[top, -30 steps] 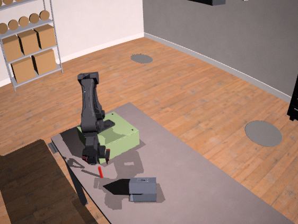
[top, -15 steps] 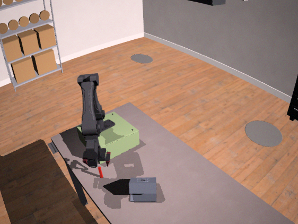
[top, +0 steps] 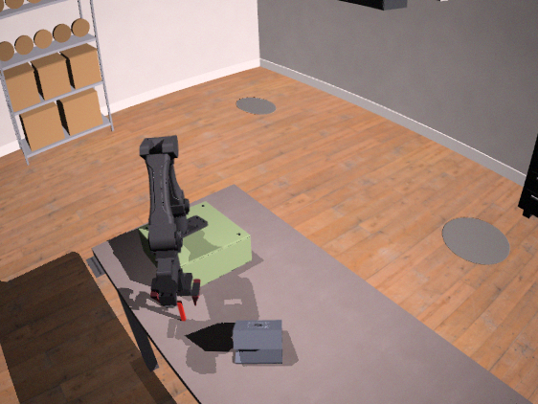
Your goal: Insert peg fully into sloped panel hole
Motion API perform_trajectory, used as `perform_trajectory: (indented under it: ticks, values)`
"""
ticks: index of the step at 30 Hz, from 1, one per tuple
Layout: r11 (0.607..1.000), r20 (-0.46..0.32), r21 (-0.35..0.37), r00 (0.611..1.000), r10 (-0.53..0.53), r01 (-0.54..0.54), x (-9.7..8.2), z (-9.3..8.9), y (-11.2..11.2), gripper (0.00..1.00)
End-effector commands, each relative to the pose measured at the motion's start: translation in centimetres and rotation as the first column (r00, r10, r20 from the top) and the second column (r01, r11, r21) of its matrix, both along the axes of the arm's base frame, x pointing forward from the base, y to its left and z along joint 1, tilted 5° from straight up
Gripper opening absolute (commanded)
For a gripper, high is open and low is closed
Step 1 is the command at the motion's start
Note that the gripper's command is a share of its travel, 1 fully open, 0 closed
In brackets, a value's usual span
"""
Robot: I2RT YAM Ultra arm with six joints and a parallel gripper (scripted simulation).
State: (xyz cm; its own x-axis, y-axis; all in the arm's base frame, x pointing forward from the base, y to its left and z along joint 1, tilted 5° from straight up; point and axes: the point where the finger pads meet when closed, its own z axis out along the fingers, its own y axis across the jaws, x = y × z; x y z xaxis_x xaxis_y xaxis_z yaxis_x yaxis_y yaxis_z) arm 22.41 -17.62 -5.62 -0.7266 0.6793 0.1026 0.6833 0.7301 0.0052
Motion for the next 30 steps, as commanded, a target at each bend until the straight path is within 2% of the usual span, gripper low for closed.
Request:
perform_trajectory:
  ticks: [1,2,3,11,18,20,30]
  values:
    - [1.000,0.024,-0.017,1.000,-0.003,0.003,0.6,-0.3,-0.2,1.00]
    - [1.000,0.024,-0.017,1.000,-0.003,0.003,0.6,-0.3,-0.2,1.00]
    - [1.000,0.012,-0.009,1.000,-0.001,0.001,0.3,0.2,-0.3,0.89]
    - [1.000,0.012,-0.009,1.000,-0.001,0.001,0.3,0.2,-0.3,0.00]
    - [1.000,0.012,-0.009,1.000,-0.001,0.001,0.3,0.2,-0.3,0.00]
    - [1.000,0.015,-0.012,1.000,-0.001,0.002,0.3,0.7,-0.3,0.00]
    - [1.000,0.024,-0.017,1.000,-0.003,0.003,0.6,7.1,-0.6,0.00]
